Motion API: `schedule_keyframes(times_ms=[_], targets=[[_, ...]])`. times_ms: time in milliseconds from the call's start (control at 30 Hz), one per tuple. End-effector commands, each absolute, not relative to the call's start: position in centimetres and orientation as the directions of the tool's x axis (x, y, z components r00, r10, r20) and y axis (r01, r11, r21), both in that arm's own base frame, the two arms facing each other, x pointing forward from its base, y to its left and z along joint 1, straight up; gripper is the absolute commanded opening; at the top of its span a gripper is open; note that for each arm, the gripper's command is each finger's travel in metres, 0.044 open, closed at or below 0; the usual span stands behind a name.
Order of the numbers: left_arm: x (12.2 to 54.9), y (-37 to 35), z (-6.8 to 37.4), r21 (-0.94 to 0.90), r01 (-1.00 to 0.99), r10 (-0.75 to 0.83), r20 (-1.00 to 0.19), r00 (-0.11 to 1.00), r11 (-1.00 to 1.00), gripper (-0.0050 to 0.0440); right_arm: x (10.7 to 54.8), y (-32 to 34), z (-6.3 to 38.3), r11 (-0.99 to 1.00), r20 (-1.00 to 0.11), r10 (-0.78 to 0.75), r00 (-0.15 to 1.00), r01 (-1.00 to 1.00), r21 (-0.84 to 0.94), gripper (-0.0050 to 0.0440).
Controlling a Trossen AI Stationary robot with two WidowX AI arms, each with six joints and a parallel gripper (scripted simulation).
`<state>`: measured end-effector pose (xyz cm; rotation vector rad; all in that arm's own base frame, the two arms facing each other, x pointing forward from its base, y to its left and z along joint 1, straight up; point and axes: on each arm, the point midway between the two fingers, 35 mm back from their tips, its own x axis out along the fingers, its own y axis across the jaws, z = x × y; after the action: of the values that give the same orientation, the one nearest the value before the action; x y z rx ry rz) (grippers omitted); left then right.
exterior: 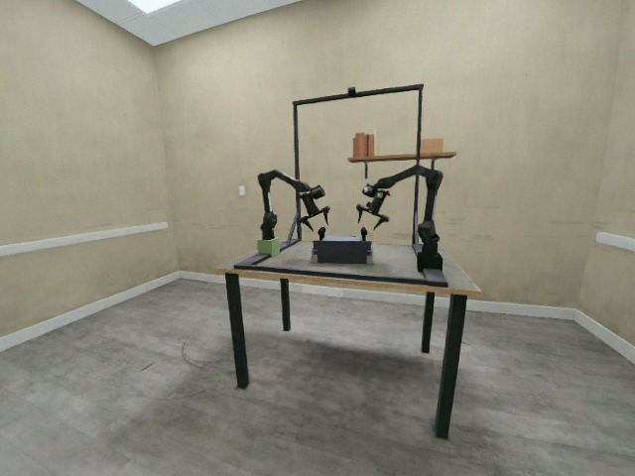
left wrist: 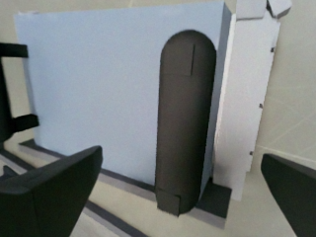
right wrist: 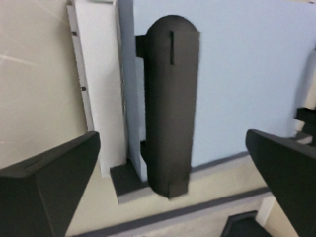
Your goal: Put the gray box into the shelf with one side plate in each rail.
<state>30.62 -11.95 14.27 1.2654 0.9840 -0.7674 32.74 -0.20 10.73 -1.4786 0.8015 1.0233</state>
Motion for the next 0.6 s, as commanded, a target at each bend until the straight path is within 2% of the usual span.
schedule_keyframes(times_ms=[0,100,267,333,567], targets=[[30.8,-12.5,15.8,0.429,0.886,0.044,-0.902,0.428,0.175,0.0440,32.9,0.0,13.0,-0.142,-0.899,0.056,0.435,-0.887,-0.438,0.0440],[30.8,-13.2,15.8,0.402,0.886,0.028,-0.913,0.407,0.231,0.0440,32.8,0.3,13.2,-0.074,-0.901,0.052,0.432,-0.898,-0.434,0.0440],[30.8,-15.0,16.7,0.326,0.845,-0.020,-0.929,0.369,0.424,0.0440,32.4,1.5,13.8,0.148,-0.906,0.053,0.420,-0.901,-0.409,0.0440],[30.8,-15.0,16.7,0.326,0.845,-0.020,-0.929,0.369,0.424,0.0440,32.4,1.5,13.8,0.148,-0.906,0.053,0.420,-0.901,-0.409,0.0440],[30.9,-17.6,17.9,0.187,0.731,-0.098,-0.939,0.329,0.656,0.0440,31.9,3.1,14.5,0.435,-0.914,0.058,0.401,-0.834,-0.339,0.0440]])
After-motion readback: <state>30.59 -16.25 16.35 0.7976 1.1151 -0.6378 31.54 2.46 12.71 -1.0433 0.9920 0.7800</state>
